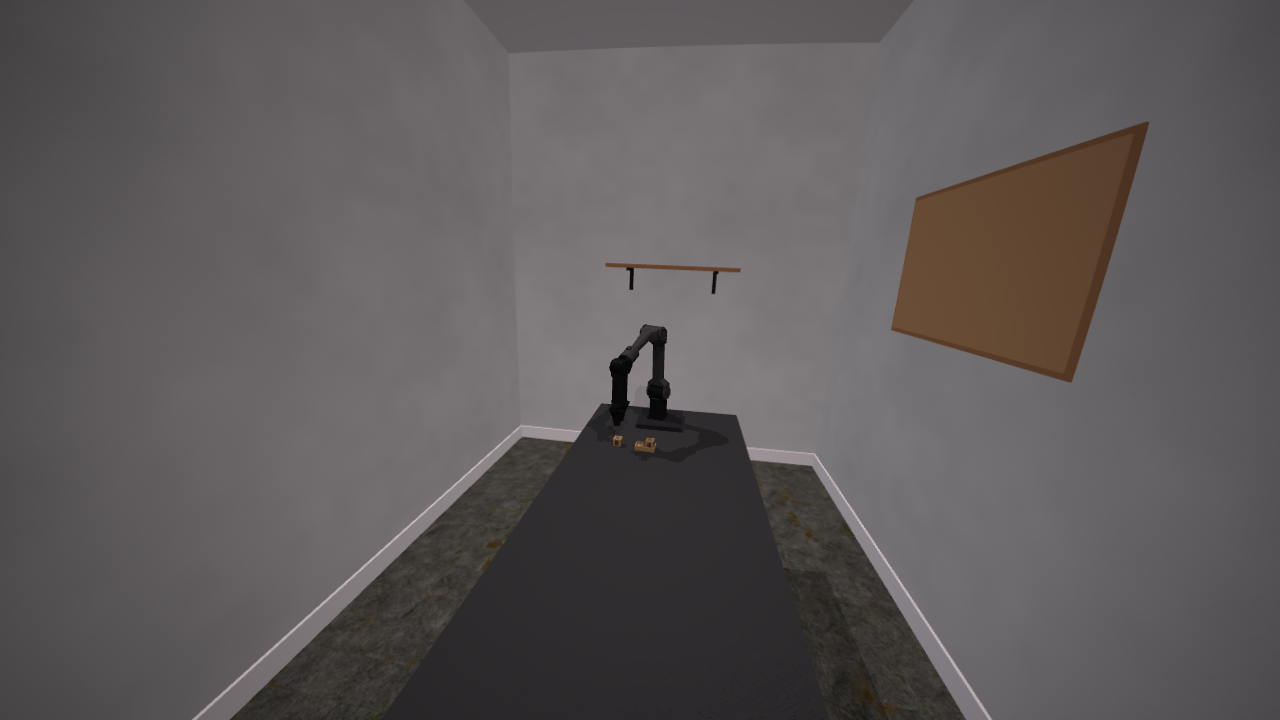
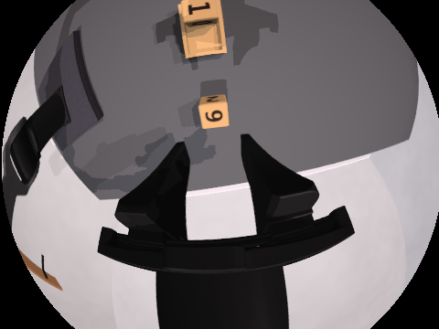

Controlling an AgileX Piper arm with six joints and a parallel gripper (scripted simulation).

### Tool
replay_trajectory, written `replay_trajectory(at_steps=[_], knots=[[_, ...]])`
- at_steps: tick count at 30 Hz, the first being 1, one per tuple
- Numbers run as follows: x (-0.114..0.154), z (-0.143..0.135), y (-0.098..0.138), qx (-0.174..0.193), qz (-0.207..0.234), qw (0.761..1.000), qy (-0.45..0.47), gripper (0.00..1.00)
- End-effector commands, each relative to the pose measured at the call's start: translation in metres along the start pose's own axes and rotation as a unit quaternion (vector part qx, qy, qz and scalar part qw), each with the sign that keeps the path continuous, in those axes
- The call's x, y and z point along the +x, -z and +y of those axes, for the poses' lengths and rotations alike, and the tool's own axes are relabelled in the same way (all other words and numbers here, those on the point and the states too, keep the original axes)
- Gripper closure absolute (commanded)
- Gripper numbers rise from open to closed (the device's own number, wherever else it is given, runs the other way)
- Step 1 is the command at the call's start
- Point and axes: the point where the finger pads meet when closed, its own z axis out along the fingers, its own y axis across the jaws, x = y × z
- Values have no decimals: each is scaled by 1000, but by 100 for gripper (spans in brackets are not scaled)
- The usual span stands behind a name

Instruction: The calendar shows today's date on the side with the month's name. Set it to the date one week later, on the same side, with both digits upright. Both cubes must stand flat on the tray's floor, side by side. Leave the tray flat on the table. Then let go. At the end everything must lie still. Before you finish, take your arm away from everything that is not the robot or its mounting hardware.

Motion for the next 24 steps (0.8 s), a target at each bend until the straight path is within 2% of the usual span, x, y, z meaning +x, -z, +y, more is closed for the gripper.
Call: replay_trajectory(at_steps=[1,15,24], knots=[[0,-1,-1,1,-1,1000,-1,38],[0,-1,-8,0,-1,1000,-1,38],[0,0,-21,-1,-2,1000,-1,38]])
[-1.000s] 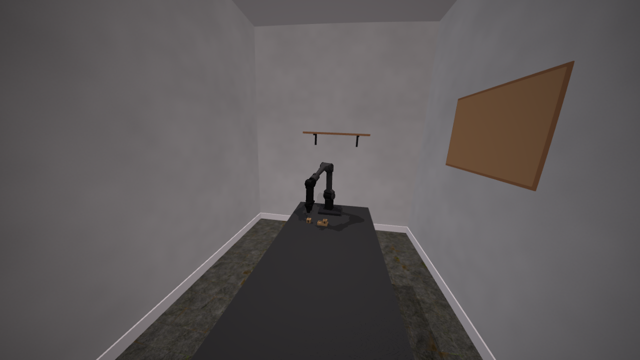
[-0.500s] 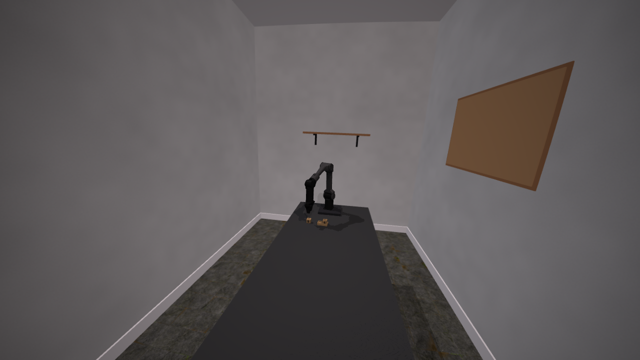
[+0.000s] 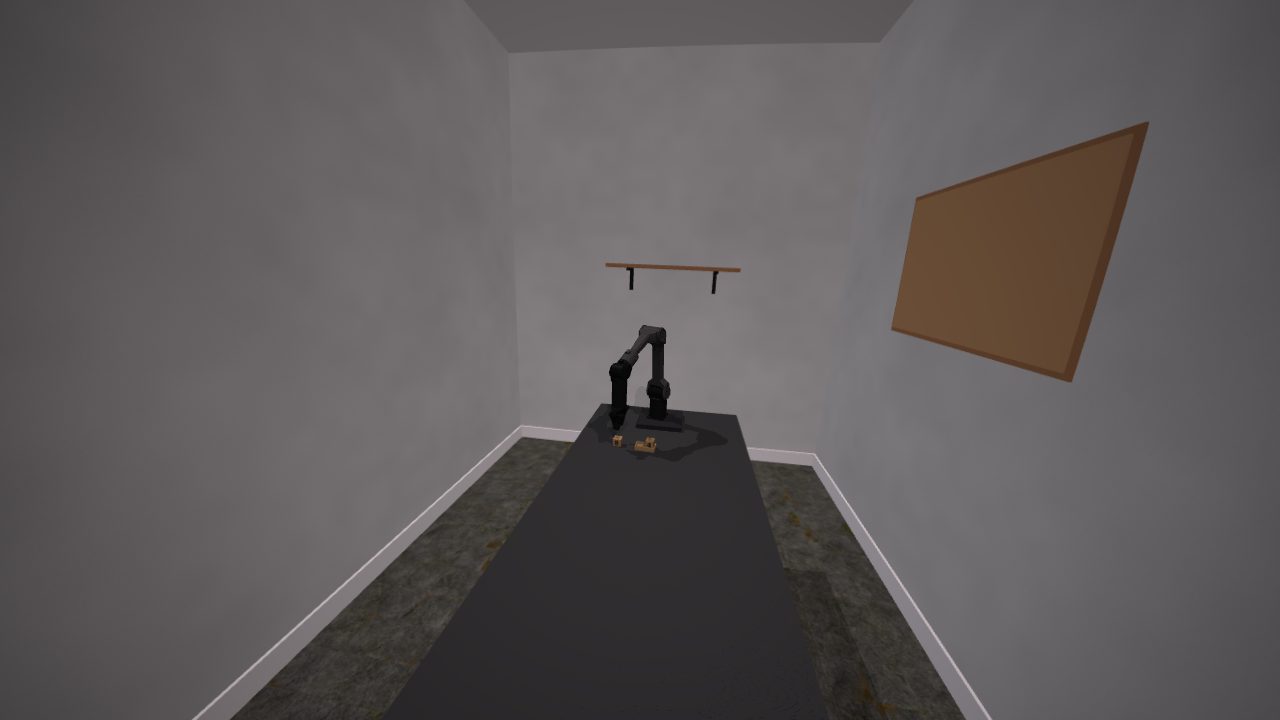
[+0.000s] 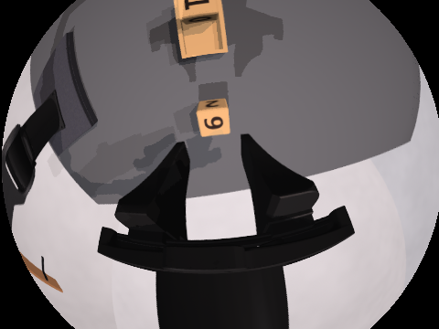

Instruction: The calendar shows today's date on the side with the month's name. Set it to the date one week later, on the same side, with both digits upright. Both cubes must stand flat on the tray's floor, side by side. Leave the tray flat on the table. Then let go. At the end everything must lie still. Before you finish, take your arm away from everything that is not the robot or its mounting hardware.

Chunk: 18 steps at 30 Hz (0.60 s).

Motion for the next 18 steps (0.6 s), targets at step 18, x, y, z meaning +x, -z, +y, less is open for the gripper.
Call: replay_trajectory(at_steps=[18], knots=[[1,0,-27,-1,-1,1000,0,38]])
